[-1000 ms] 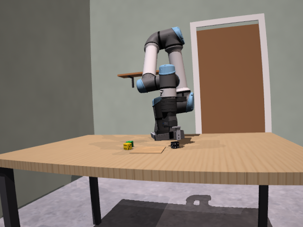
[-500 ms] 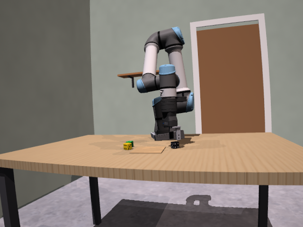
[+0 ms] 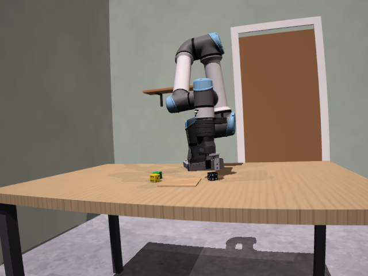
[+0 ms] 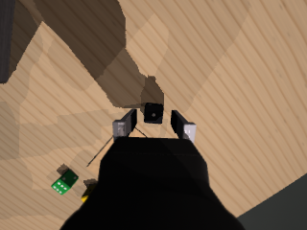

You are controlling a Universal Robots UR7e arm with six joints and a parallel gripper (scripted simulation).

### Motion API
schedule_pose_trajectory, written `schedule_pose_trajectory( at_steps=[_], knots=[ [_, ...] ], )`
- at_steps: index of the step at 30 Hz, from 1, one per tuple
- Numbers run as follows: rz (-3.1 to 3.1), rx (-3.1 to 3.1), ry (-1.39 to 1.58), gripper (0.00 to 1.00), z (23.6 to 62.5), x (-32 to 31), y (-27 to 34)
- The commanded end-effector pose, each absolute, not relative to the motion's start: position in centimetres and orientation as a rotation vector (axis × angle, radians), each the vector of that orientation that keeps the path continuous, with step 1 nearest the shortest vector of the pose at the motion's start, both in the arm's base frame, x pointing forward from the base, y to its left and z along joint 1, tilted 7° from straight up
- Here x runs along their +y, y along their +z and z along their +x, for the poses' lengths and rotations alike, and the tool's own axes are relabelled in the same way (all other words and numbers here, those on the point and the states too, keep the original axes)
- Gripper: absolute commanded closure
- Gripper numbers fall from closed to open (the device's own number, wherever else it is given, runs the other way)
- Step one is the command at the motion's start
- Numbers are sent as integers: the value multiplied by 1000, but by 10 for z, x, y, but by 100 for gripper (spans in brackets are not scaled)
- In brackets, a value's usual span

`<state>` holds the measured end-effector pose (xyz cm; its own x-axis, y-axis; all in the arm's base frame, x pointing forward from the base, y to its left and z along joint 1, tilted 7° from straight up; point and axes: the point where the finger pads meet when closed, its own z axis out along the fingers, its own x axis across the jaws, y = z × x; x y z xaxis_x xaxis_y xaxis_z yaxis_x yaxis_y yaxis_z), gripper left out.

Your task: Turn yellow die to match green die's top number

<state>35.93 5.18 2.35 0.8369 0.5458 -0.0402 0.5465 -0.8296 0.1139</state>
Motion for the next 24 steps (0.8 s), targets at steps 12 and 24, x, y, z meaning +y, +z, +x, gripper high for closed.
schedule_pose_trajectory(
  at_steps=[12, 24],
  knots=[
    [2894, 864, -7, 0, 360, 52, 27],
    [2894, 864, -7, 0, 358, 58, 80]
  ],
)
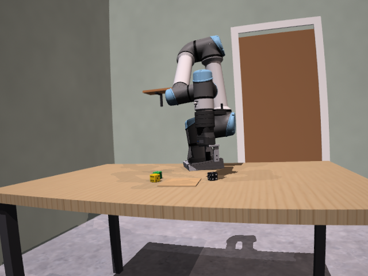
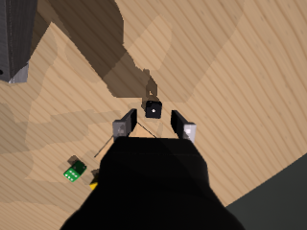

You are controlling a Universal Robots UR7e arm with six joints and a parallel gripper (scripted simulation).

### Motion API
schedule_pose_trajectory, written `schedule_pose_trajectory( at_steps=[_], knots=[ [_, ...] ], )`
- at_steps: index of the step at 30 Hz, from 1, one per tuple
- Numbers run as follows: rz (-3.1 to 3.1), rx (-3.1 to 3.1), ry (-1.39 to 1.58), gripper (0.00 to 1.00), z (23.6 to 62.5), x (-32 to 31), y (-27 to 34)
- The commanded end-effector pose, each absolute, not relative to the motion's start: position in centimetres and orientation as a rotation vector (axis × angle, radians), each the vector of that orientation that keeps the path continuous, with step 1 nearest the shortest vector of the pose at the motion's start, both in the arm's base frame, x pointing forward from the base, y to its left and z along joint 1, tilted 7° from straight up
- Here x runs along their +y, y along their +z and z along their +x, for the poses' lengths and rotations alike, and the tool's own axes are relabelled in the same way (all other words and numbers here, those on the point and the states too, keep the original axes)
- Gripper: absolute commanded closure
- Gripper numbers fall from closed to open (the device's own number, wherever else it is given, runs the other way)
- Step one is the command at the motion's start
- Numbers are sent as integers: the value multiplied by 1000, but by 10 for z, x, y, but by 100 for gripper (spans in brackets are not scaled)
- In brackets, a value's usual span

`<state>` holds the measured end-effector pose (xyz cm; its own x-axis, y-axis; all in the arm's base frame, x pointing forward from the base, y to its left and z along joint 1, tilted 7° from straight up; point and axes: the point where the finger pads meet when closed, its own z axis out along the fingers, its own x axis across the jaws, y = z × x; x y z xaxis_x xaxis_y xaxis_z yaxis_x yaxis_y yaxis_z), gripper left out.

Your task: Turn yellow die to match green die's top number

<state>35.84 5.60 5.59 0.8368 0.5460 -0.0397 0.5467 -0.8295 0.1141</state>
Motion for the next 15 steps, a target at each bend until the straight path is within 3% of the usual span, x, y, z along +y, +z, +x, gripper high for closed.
schedule_pose_trajectory(
  at_steps=[1, 15],
  knots=[
    [2894, 864, -7, 0, 358, 59, 86],
    [2894, 864, -7, 0, 357, 64, 124]
  ],
)
